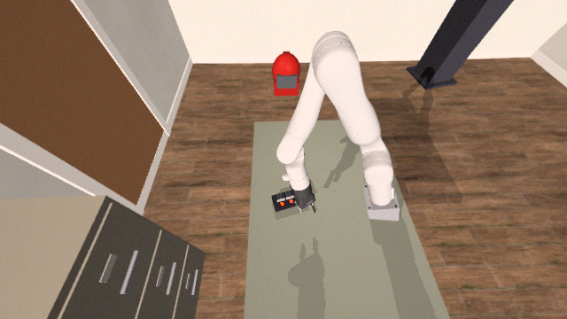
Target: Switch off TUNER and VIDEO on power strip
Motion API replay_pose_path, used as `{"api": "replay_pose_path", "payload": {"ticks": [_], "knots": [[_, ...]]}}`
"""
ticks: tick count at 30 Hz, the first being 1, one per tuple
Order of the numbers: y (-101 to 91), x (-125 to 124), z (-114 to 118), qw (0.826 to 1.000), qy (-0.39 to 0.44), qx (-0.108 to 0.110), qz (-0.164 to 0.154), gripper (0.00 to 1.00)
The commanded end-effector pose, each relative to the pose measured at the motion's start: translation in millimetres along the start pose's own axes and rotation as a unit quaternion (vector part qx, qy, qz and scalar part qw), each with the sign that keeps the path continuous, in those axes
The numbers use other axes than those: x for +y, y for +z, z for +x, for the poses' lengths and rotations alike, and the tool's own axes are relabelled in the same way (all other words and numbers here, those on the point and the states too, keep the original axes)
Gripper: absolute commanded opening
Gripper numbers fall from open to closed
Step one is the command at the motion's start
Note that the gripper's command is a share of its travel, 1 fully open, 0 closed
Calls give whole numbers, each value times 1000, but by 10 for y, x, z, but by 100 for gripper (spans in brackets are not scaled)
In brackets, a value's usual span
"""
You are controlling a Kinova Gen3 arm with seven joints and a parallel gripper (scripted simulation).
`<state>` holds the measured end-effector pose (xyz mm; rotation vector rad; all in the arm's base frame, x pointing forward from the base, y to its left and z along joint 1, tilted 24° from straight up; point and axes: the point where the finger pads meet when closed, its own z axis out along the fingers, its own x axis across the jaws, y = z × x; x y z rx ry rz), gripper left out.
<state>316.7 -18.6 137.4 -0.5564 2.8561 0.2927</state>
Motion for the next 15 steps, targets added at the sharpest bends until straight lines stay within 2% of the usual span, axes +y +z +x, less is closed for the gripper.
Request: {"api": "replay_pose_path", "payload": {"ticks": [1, 15], "knots": [[-18, 25, 52, 1000, -6, 7, 3, 100], [-27, 25, 79, 1000, -10, 11, 6, 100]]}}
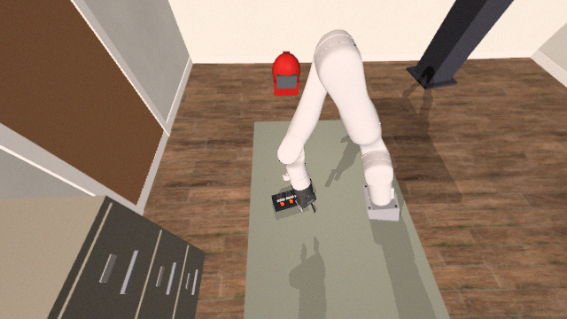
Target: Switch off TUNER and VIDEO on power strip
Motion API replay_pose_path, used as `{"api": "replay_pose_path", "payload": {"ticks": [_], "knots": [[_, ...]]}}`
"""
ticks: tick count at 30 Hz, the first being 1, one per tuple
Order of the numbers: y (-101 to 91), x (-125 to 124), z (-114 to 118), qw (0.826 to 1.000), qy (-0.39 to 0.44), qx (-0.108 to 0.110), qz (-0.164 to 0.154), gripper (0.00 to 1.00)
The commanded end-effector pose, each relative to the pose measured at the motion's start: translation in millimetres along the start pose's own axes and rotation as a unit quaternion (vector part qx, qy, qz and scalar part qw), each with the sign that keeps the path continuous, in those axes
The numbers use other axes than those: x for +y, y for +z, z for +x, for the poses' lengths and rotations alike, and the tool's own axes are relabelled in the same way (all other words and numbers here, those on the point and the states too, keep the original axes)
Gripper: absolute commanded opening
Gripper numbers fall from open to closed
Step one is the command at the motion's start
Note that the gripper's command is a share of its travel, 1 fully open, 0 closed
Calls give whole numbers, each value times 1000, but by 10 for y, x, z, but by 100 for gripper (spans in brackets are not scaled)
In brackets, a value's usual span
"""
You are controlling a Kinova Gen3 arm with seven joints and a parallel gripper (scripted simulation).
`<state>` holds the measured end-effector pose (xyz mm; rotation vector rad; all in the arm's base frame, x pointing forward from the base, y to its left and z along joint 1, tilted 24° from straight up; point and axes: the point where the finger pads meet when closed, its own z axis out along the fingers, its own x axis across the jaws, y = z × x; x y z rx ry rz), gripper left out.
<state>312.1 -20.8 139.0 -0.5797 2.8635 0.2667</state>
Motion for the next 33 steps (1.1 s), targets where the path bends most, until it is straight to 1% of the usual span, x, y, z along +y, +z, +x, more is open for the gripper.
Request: {"api": "replay_pose_path", "payload": {"ticks": [1, 33], "knots": [[2, 25, 34, 1000, -3, 5, -1, 100], [-91, -1, 145, 999, -28, 21, 25, 100]]}}
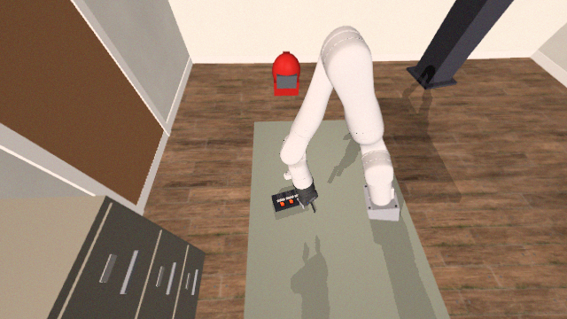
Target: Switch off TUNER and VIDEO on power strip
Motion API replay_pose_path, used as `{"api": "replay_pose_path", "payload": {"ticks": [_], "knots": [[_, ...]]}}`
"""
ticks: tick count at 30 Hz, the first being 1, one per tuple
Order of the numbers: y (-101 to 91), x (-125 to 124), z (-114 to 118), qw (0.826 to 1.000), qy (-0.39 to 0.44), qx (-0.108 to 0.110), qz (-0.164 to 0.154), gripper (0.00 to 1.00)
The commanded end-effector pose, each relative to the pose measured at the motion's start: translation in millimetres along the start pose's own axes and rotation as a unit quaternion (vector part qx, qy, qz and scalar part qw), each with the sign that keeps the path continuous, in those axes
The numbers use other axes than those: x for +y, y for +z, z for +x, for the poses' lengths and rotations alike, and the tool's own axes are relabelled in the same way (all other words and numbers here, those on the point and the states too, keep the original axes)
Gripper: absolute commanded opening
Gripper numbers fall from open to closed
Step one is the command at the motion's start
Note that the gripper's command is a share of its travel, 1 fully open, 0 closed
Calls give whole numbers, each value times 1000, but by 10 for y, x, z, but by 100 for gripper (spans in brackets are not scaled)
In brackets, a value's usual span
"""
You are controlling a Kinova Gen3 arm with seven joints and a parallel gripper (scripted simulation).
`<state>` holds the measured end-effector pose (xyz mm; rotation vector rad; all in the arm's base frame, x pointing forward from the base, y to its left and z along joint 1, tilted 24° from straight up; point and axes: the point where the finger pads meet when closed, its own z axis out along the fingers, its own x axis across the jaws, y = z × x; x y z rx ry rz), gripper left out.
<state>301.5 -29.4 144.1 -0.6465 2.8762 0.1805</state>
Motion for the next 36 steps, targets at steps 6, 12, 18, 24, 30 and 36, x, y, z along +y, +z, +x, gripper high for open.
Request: {"api": "replay_pose_path", "payload": {"ticks": [6, 12, 18, 24, 30, 36], "knots": [[-27, 18, 49, 1000, -10, 7, 7, 100], [-48, 4, 69, 1000, -16, 10, 14, 100], [-48, 4, 69, 1000, -16, 10, 14, 100], [-70, -12, 86, 999, -21, 13, 21, 100], [-95, -39, 90, 999, -27, 13, 30, 100], [-95, -39, 90, 999, -27, 13, 30, 100]]}}
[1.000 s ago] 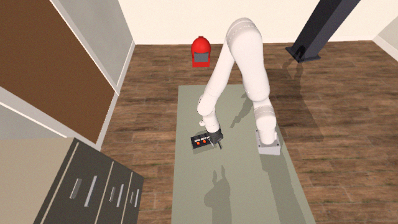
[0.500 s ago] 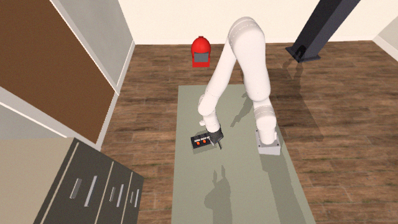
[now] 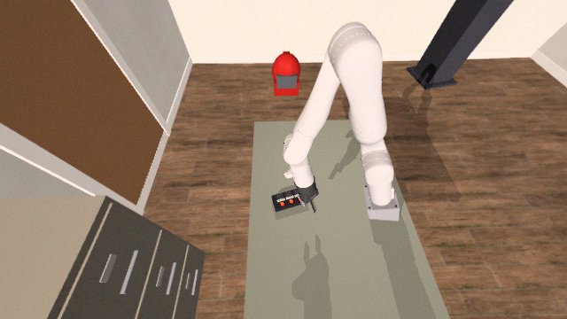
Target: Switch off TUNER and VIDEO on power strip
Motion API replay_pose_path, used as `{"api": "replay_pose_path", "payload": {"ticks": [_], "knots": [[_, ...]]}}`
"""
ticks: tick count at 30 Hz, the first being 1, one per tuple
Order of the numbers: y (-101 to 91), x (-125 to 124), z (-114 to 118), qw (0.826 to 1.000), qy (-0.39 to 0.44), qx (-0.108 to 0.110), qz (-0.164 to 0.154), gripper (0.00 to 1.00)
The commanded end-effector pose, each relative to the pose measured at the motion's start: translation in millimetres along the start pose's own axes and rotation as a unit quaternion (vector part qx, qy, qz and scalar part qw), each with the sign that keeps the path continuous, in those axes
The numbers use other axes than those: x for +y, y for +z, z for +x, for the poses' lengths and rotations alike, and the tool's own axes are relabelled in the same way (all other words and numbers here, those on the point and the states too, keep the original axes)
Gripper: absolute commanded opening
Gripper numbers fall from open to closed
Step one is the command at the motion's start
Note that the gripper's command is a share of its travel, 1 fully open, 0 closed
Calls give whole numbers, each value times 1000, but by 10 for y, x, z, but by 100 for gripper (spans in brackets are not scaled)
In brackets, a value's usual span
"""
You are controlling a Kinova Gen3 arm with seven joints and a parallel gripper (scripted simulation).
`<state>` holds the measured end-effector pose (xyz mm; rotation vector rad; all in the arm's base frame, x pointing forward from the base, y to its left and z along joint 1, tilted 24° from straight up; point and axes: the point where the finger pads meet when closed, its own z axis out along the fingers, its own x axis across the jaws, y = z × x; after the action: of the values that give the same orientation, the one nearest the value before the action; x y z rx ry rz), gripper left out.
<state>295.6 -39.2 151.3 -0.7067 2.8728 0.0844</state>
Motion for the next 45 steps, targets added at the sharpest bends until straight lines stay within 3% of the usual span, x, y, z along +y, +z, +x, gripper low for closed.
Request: {"api": "replay_pose_path", "payload": {"ticks": [1, 2, 8, 9, 14, 15, 45], "knots": [[-1, 18, 13, 1000, -5, 2, 1, 100], [-27, -33, 25, 1000, -13, 4, 14, 100], [-25, -12, 14, 1000, -10, 2, 10, 100], [-51, -60, 30, 1000, -13, 4, 22, 100], [-48, -32, 26, 1000, -16, 3, 18, 100], [-76, -83, 36, 999, -19, 4, 30, 100], [-175, -167, 52, 997, -40, 6, 60, 100]]}}
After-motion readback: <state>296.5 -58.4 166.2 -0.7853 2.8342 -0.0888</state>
